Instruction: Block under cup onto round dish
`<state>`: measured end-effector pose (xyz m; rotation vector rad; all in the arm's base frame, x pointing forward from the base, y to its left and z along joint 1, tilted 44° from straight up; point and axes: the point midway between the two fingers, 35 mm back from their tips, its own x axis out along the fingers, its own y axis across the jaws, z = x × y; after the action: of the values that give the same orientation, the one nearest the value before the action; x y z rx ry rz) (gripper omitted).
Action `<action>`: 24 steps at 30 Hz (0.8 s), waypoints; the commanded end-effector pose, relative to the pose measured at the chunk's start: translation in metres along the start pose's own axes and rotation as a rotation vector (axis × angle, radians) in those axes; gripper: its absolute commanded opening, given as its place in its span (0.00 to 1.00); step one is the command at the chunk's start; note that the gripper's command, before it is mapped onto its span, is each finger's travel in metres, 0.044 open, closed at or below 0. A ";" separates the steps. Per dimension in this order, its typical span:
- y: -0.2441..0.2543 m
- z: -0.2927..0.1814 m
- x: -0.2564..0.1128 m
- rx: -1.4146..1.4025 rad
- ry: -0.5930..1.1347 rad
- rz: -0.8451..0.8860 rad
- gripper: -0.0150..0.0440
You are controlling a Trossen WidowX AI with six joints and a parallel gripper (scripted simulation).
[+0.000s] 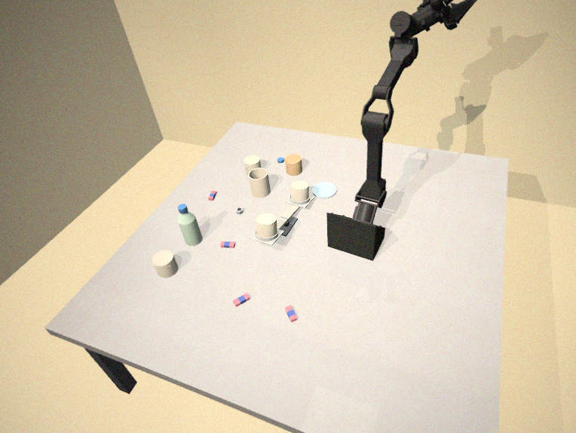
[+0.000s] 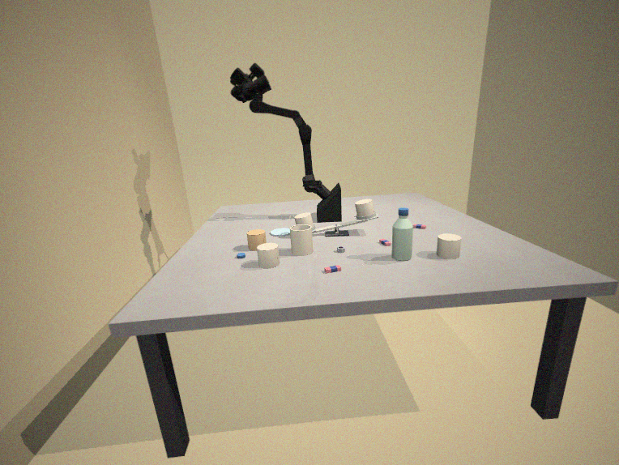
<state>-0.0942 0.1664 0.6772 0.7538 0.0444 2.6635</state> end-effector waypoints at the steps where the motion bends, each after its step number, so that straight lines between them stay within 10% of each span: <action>1: 0.036 -0.001 0.003 0.074 -0.023 0.114 1.00; 24: 0.217 0.005 -0.070 0.292 -0.025 0.714 1.00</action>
<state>-0.1202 -0.0290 0.6798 1.0090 0.2057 3.2773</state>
